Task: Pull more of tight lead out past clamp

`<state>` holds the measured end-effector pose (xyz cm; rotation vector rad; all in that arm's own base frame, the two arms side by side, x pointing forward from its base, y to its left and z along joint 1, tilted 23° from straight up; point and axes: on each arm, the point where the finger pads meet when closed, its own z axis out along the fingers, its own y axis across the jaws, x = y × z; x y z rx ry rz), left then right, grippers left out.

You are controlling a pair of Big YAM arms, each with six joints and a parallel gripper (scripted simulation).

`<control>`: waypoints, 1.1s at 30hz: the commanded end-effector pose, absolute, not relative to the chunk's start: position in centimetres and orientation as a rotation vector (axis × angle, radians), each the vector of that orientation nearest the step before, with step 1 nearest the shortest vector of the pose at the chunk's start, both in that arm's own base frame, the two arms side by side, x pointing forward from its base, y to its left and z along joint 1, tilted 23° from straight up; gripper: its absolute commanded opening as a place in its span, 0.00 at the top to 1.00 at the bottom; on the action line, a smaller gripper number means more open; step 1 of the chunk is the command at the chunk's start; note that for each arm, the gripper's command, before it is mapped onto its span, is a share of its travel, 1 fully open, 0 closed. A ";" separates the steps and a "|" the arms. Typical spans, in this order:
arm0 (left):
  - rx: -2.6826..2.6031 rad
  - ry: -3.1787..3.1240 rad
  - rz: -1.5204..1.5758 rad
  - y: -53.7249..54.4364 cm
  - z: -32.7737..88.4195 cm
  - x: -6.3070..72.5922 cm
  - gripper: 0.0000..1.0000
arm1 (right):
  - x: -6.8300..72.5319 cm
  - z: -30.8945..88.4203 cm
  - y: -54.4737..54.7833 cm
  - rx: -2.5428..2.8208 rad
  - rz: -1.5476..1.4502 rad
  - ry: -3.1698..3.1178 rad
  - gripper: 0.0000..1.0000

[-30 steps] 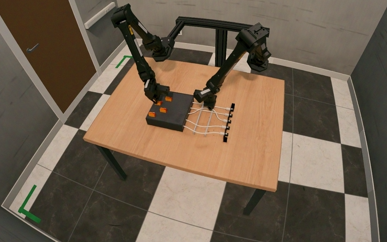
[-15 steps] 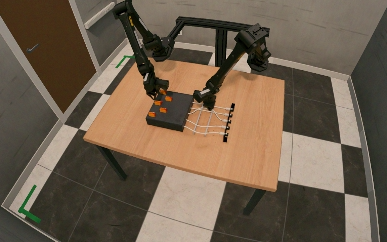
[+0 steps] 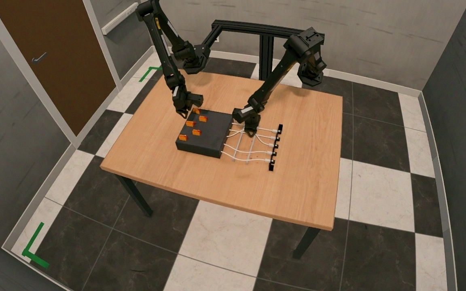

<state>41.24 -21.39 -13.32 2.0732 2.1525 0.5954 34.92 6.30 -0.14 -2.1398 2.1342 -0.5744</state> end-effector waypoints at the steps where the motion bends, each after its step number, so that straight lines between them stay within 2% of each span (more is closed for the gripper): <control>1: 2.074 2.159 0.594 -20.7 -12.2 41.6 0.30 | 35.5 0.5 6.8 -2.119 -0.581 2.123 0.36; 14: 2.085 2.148 0.598 -22.1 -9.3 37.7 0.30 | 35.5 0.5 6.8 -2.119 -0.581 2.123 0.36; 25: 2.059 2.157 0.593 -22.5 -9.7 39.8 0.30 | 35.5 0.5 6.8 -2.119 -0.581 2.123 0.36; 27: 1.996 2.169 0.584 -22.9 -8.9 39.7 0.07 | 36.2 1.6 7.7 -2.068 -0.593 2.113 0.36; 28: 1.948 2.182 0.575 -22.8 -8.2 39.7 0.00 | 35.7 1.3 7.7 -2.057 -0.592 2.125 0.36; 33: 1.708 2.248 0.505 -22.7 -6.8 40.3 0.00 | 34.7 2.0 9.4 -1.971 -0.608 2.130 0.36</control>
